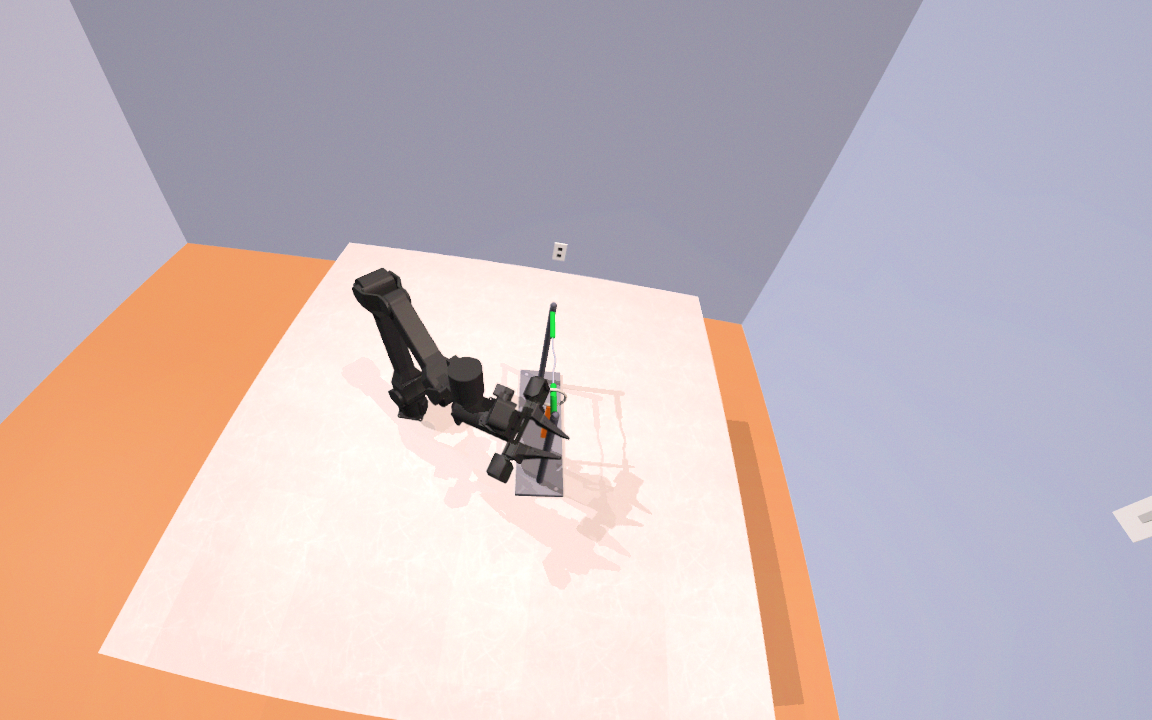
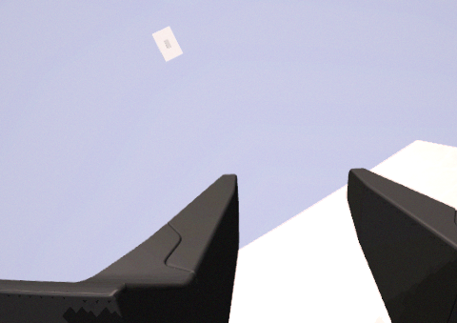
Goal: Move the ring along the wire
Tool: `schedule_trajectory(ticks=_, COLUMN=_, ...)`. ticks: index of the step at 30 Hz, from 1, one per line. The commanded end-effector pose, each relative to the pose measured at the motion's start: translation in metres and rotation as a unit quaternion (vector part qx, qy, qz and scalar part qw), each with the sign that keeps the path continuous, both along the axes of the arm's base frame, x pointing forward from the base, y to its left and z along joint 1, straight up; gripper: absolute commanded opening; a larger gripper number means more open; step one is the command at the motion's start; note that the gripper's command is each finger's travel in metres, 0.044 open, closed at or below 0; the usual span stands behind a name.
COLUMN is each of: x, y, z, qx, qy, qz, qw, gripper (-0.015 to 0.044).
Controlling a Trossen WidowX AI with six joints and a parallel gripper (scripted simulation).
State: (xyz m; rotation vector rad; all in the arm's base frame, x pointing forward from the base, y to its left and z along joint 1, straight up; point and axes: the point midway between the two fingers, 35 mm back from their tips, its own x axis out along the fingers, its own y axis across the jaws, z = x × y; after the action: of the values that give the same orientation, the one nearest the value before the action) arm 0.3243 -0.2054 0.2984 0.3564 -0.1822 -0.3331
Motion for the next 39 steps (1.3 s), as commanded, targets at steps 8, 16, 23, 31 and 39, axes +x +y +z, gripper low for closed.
schedule_trajectory(ticks=8, x=-0.028, y=0.011, z=-0.113, qx=-0.036, qy=0.092, qz=0.096, qw=0.990, gripper=0.0160)
schedule_trajectory(ticks=16, x=-0.072, y=0.053, z=-0.182, qx=-0.043, qy=0.121, qz=0.192, qw=0.973, gripper=0.0160)
schedule_trajectory(ticks=23, x=-0.110, y=0.102, z=-0.212, qx=-0.043, qy=0.111, qz=0.263, qw=0.957, gripper=0.0160)
schedule_trajectory(ticks=31, x=-0.102, y=0.102, z=-0.207, qx=-0.066, qy=0.117, qz=0.258, qw=0.957, gripper=0.0160)
schedule_trajectory(ticks=39, x=-0.073, y=0.106, z=-0.183, qx=-0.142, qy=0.126, qz=0.231, qw=0.954, gripper=0.0160)
